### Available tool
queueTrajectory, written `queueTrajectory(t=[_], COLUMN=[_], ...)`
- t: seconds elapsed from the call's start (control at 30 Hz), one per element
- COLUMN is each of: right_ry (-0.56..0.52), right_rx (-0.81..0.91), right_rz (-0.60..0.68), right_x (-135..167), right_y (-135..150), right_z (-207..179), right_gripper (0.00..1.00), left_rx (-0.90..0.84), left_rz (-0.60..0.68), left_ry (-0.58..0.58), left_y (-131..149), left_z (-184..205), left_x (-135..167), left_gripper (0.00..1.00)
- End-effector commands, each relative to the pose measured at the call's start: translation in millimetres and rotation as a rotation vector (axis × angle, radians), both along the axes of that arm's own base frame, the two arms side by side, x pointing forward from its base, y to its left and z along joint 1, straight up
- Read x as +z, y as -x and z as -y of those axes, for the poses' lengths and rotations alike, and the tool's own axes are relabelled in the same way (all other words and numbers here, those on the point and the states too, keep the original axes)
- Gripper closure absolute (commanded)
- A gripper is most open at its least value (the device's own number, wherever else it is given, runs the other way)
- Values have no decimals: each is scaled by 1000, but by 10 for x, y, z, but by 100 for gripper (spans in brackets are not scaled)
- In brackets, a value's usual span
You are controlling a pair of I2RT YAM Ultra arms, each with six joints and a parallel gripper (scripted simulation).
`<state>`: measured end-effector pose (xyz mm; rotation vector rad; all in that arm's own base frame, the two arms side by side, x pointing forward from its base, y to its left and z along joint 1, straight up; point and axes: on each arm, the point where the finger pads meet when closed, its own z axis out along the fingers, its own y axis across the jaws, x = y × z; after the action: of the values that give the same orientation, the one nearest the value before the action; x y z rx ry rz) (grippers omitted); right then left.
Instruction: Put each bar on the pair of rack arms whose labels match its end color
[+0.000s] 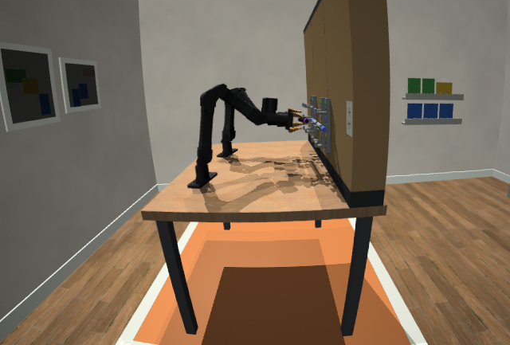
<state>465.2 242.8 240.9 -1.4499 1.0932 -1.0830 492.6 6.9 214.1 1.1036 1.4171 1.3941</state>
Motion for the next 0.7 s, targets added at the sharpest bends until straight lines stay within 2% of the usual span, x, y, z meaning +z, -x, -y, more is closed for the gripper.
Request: queueTrajectory(t=[0.0, 0.67], right_ry=[-112, -112], right_rx=[1, 1], right_rz=[100, 100], right_x=[482, 487], right_y=[27, 16], right_z=[18, 21], right_gripper=[100, 100], left_rx=[2, 2], left_rz=[30, 30], left_ry=[7, 7], left_y=[-54, -47], left_z=[-24, -31], left_x=[156, 198], left_gripper=[0, 0])
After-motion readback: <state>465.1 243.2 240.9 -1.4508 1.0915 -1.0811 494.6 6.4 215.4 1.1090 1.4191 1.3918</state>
